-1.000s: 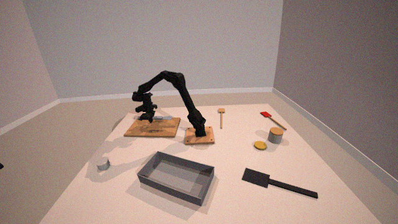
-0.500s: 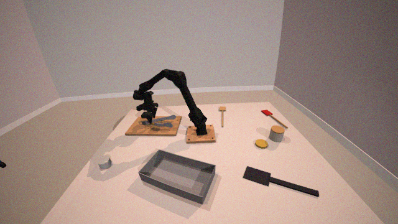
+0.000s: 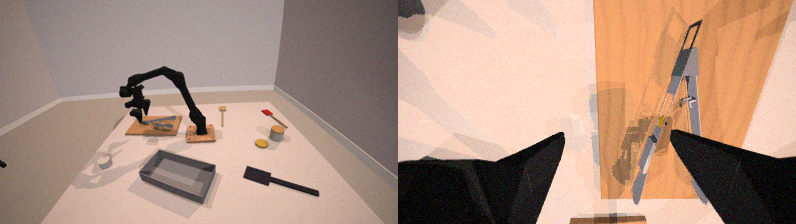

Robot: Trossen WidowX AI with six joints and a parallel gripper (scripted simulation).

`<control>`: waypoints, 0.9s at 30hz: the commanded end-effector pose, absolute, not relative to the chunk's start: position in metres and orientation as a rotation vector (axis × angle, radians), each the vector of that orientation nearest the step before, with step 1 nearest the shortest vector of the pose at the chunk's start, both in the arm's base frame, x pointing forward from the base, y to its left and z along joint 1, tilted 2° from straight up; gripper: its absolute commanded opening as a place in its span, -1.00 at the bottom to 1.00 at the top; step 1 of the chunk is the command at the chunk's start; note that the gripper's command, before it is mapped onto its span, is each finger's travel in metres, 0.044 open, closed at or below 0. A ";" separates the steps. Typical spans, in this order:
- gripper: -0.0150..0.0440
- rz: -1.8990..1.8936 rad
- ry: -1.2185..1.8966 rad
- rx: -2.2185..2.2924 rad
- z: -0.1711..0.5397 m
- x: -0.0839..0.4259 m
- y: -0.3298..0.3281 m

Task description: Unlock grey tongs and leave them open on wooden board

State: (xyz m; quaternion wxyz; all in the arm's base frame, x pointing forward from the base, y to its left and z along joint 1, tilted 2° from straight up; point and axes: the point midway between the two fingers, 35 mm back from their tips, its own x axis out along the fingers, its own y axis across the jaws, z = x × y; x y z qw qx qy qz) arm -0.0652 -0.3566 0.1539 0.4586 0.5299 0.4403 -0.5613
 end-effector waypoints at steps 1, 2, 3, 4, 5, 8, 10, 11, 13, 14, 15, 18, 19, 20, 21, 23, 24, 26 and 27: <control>1.00 -1.388 1.081 1.294 0.189 -0.022 -0.353; 1.00 -1.388 1.081 1.295 0.194 -0.015 -0.352; 1.00 -1.388 1.081 1.295 0.195 -0.013 -0.352; 1.00 -1.388 1.081 1.295 0.195 -0.013 -0.352; 1.00 -1.388 1.081 1.295 0.195 -0.013 -0.352; 1.00 -1.389 1.078 1.291 0.197 -0.013 -0.352; 1.00 -1.398 1.060 1.274 0.210 -0.012 -0.350; 1.00 -1.403 1.048 1.262 0.218 -0.011 -0.349; 1.00 -1.412 1.026 1.241 0.233 -0.010 -0.346; 1.00 -1.414 1.023 1.238 0.236 -0.010 -0.345; 1.00 -1.414 1.023 1.238 0.236 -0.010 -0.345; 1.00 -1.414 1.023 1.238 0.236 -0.010 -0.345; 1.00 -1.414 1.023 1.238 0.236 -0.010 -0.345; 1.00 -1.414 1.023 1.238 0.236 -0.010 -0.345; 1.00 -1.414 1.023 1.238 0.236 -0.010 -0.345; 1.00 -1.414 1.023 1.238 0.236 -0.010 -0.345; 1.00 -1.414 1.023 1.238 0.236 -0.010 -0.345; 1.00 -1.414 1.023 1.238 0.236 -0.010 -0.345; 1.00 -1.414 1.023 1.238 0.236 -0.010 -0.345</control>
